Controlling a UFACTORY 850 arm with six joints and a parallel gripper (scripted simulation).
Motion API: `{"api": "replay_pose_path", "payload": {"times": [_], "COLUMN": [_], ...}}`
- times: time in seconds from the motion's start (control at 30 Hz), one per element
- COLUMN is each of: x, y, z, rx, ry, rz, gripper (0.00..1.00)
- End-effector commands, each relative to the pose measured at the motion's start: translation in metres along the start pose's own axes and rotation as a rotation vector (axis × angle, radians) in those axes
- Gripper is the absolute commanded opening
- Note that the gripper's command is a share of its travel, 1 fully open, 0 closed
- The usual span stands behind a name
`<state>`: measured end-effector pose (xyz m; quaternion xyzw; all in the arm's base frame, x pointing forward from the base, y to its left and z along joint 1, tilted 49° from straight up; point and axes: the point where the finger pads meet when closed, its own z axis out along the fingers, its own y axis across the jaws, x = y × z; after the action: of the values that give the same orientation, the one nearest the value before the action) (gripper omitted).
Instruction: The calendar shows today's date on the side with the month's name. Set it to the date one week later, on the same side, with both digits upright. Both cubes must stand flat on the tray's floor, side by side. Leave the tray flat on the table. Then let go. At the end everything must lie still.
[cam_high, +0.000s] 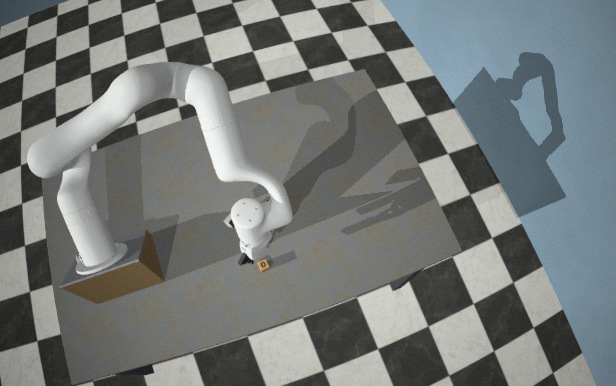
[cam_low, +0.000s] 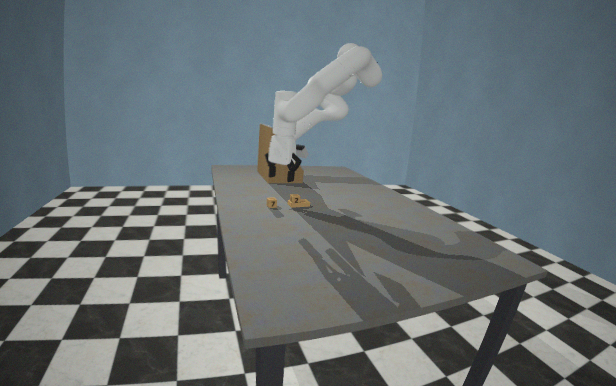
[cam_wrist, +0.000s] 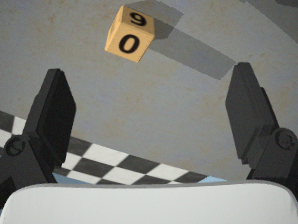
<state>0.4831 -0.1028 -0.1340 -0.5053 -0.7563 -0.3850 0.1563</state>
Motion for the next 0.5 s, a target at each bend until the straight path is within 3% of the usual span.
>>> {"api": "replay_pose_path", "payload": {"times": [0.0, 0.47], "x": [-0.009, -0.025], "y": [-0.005, -0.017], "z": [0.001, 0.007], "rx": [0.011, 0.012], "ry": [0.009, 0.007], "rz": [0.167, 0.516], "gripper": [1.0, 1.0]}}
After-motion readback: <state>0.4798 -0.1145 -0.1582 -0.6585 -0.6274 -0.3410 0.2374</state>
